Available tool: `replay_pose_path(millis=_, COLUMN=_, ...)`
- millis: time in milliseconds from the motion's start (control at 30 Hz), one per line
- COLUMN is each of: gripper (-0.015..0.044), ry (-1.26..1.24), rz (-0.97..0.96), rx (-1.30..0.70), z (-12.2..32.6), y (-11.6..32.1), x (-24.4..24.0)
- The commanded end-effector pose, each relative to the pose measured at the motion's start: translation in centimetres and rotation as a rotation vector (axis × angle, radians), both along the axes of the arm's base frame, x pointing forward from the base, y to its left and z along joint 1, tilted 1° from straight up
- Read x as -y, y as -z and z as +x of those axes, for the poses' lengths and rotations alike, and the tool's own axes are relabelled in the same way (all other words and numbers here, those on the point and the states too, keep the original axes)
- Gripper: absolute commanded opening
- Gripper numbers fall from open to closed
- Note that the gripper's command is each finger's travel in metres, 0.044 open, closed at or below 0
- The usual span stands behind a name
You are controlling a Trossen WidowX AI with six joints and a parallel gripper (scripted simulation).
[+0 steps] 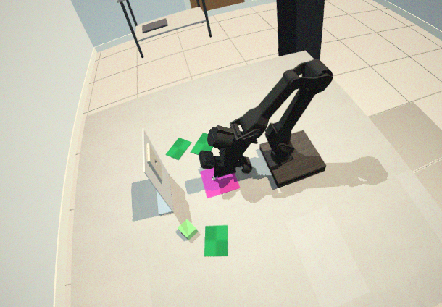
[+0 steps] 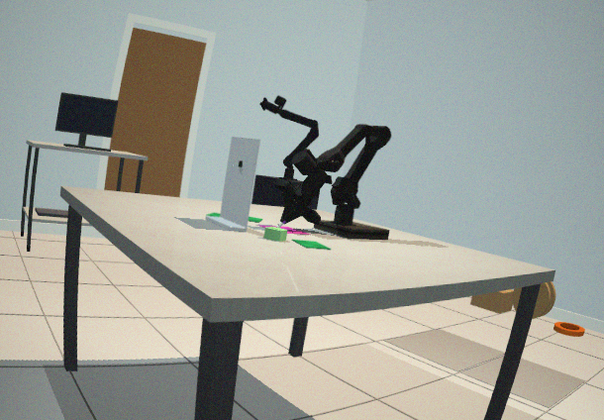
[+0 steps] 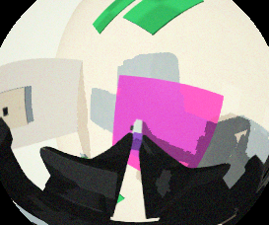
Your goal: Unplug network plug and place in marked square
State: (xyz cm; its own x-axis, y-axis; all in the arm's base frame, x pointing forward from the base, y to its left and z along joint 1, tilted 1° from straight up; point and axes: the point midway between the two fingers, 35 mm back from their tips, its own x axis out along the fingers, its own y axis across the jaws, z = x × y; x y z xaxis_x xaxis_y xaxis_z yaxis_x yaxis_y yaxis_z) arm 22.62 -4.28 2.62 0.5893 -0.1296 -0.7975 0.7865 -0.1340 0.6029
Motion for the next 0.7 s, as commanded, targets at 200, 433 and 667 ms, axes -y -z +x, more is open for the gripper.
replay_pose_path(millis=200, gripper=0.0000, ry=-0.005, rz=0.002, rx=-0.009, z=0.10, y=0.35, x=0.10)
replay_pose_path(millis=433, gripper=0.0000, ry=-0.005, rz=0.002, rx=-0.009, z=0.19, y=0.44, x=0.21)
replay_pose_path(millis=667, gripper=0.0000, ry=0.000, rz=0.000, rx=0.000, z=0.22, y=0.21, x=0.24)
